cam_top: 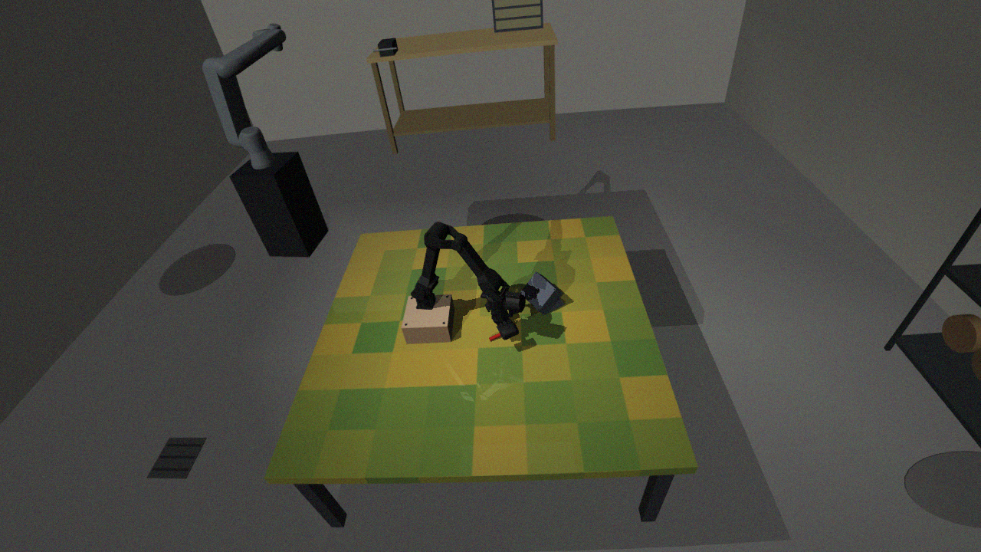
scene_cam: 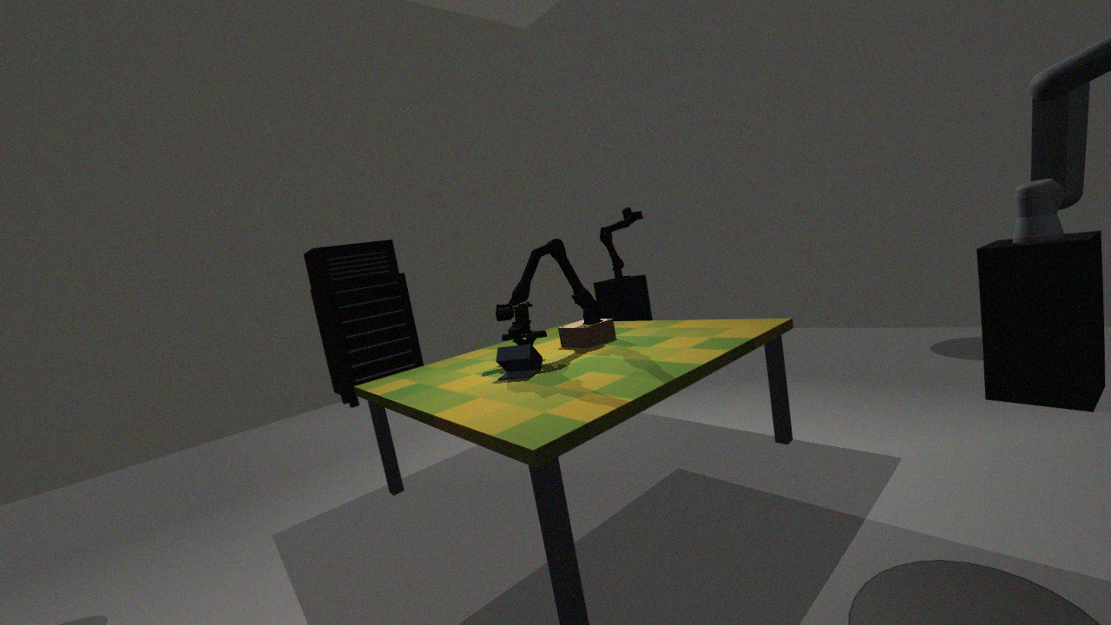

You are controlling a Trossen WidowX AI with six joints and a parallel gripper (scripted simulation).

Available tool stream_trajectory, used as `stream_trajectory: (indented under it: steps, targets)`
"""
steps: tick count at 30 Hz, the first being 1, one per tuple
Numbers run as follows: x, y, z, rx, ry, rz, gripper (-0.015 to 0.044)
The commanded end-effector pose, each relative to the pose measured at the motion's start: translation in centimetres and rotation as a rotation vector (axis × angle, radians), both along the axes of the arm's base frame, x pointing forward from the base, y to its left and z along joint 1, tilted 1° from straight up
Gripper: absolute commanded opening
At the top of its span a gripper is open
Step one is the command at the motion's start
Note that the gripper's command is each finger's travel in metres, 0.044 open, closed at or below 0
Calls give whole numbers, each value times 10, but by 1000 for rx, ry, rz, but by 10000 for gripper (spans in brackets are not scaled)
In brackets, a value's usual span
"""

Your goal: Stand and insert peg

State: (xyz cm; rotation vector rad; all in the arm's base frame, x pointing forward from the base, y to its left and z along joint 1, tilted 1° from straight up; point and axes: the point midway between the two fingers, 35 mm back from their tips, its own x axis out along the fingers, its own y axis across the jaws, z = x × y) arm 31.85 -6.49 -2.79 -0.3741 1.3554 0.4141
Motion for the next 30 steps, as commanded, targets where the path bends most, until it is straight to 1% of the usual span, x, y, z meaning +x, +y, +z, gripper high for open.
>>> stream_trajectory:
  steps: [1, 30]
  targets:
    - [-2, -1, 2, 17, -28, 2, 51]
    - [-15, -8, 15, 139, -245, 7, 51]
